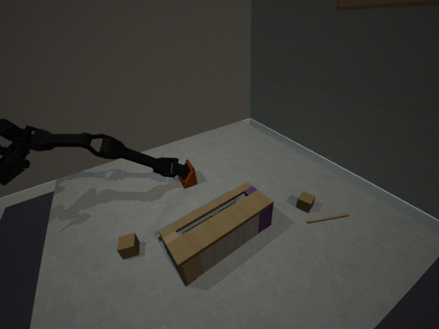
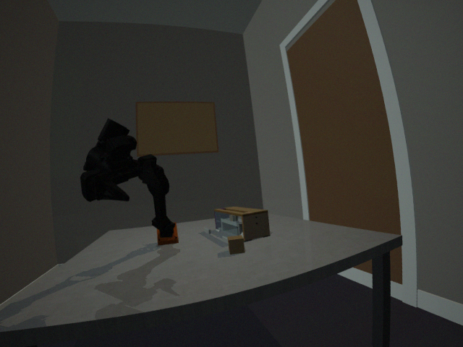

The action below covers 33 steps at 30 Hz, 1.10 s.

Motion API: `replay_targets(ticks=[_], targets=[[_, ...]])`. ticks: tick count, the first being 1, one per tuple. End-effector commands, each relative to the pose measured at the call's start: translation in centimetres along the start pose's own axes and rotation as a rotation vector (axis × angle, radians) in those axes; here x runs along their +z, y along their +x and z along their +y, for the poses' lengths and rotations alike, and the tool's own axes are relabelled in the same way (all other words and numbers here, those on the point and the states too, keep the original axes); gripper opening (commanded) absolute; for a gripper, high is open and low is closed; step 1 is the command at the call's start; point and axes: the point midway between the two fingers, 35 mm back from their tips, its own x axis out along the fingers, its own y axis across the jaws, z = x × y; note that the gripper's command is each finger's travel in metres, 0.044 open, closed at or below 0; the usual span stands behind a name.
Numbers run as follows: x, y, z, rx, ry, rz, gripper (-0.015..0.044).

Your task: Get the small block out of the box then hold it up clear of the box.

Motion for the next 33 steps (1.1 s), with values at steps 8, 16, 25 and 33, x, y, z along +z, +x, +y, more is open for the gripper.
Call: replay_targets(ticks=[8,16,25,33], targets=[[-0.9,3.6,-0.4,0.057,0.075,-0.087,0.04],[-3.2,10.2,0.7,0.136,0.199,-0.147,0.04],[-6.6,18.5,5.6,0.233,0.315,-0.105,0.04],[-10.2,24.9,14.0,0.344,0.358,0.018,0.04]])
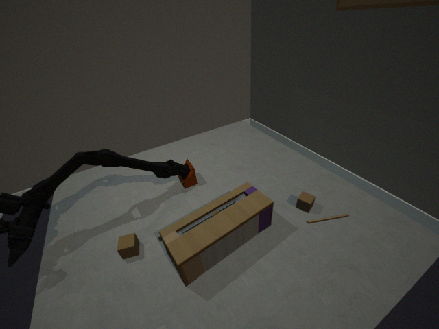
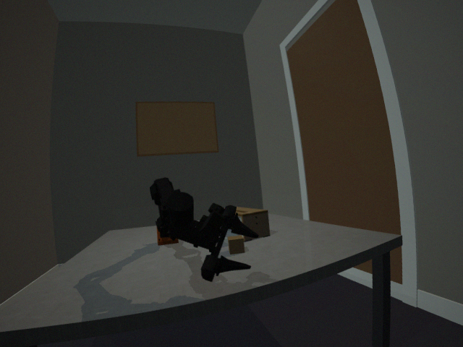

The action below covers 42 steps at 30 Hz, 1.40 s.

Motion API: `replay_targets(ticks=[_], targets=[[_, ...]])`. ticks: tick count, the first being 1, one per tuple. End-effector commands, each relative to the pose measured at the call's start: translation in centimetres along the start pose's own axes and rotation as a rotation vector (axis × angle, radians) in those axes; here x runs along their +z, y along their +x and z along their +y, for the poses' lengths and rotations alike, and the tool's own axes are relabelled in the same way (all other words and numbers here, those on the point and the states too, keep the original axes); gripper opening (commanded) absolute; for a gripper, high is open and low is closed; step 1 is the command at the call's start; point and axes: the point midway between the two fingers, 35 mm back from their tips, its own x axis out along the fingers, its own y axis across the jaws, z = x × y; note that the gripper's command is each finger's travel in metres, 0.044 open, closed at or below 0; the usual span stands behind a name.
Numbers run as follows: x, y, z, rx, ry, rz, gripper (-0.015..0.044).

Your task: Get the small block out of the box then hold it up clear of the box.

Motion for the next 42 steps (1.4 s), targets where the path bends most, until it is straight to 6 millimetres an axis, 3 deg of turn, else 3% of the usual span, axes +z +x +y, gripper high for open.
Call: replay_targets(ticks=[1,10,15,19,24,31,38,42], targets=[[-3.7,4.0,2.6,0.045,0.025,0.087,0.04],[-12.1,10.5,12.5,0.181,-0.013,0.319,0.04],[-16.9,12.0,19.4,0.275,-0.091,0.461,0.04],[-20.6,12.0,25.2,0.361,-0.185,0.574,0.04],[-25.0,10.4,32.4,0.479,-0.341,0.704,0.04],[-30.3,6.1,42.1,0.668,-0.555,0.832,0.04],[-34.5,2.1,46.7,0.775,-0.734,0.936,0.04],[-38.8,-2.3,48.7,0.858,-0.992,1.067,0.04]])
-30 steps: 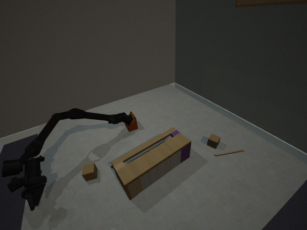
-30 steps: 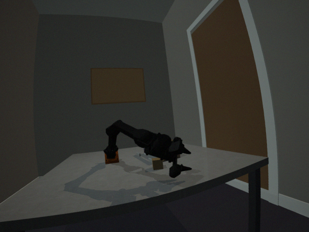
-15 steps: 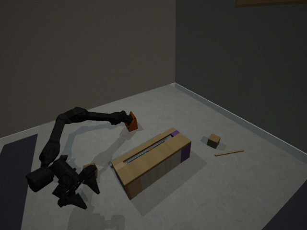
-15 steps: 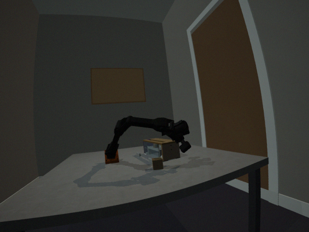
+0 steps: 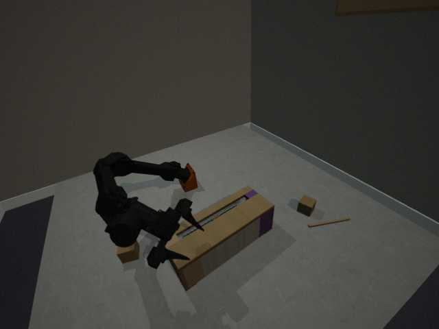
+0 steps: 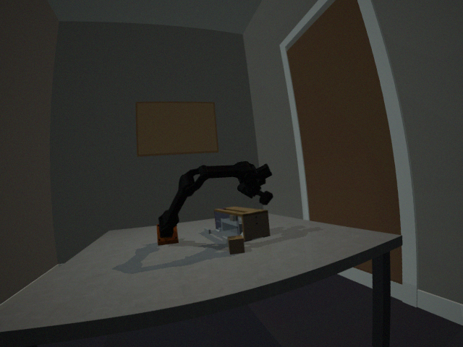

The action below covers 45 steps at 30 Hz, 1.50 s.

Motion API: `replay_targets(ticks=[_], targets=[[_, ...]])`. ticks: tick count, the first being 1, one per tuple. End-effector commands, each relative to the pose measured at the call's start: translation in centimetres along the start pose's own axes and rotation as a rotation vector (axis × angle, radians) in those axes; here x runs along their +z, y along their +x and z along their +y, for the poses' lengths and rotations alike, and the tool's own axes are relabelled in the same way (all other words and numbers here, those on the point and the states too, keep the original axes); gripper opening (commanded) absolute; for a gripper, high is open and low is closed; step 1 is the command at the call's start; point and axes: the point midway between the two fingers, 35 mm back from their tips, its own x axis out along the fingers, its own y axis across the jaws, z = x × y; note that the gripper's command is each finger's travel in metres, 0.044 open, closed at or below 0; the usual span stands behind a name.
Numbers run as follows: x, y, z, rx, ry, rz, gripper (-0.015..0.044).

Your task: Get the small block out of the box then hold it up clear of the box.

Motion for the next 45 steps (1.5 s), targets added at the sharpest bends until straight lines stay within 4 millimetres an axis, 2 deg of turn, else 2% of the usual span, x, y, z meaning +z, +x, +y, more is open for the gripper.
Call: replay_targets(ticks=[1,5,7,10,12,23,45], targets=[[-1.7,3.1,5.9,0.057,-0.218,0.204,0.04],[-4.0,4.6,10.9,0.086,-0.486,0.414,0.04],[-5.7,4.9,13.8,0.098,-0.689,0.559,0.04],[-8.2,4.6,17.7,0.101,-1.052,0.794,0.04],[-8.9,4.2,19.0,0.094,-1.22,0.894,0.04],[-9.1,4.3,19.1,0.093,-1.242,0.908,0.04],[-11.5,6.5,17.8,0.094,-1.251,0.923,0.04]])
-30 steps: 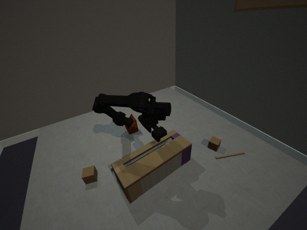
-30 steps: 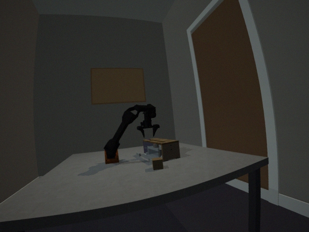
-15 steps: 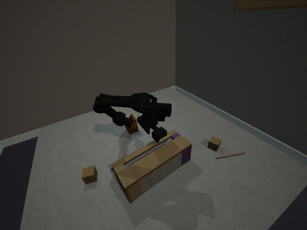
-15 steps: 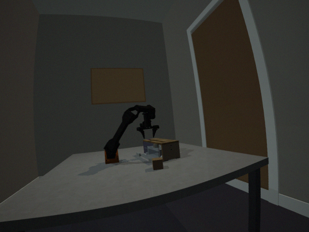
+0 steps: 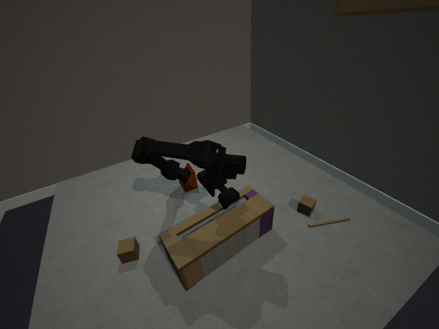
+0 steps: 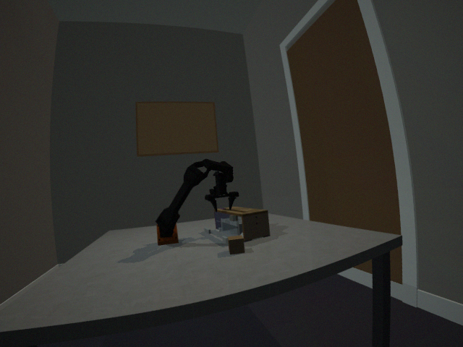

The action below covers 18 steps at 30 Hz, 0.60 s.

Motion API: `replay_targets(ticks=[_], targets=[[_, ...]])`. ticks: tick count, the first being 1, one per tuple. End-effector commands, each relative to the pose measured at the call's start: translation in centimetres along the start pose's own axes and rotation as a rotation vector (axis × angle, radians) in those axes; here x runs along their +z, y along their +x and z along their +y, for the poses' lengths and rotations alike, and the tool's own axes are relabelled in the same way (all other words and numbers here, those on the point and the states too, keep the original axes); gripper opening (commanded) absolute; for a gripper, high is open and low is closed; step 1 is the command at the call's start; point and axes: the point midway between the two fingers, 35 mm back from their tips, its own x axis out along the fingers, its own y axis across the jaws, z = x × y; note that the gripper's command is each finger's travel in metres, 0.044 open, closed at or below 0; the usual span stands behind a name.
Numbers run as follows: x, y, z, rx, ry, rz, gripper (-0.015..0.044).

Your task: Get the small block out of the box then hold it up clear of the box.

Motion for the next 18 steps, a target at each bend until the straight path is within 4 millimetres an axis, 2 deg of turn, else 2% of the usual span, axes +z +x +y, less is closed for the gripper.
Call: replay_targets(ticks=[1,18], targets=[[-0.1,0.7,0.1,0.001,-0.006,0.006,0.04],[-0.3,3.5,0.6,0.006,-0.014,0.018,0.04]])
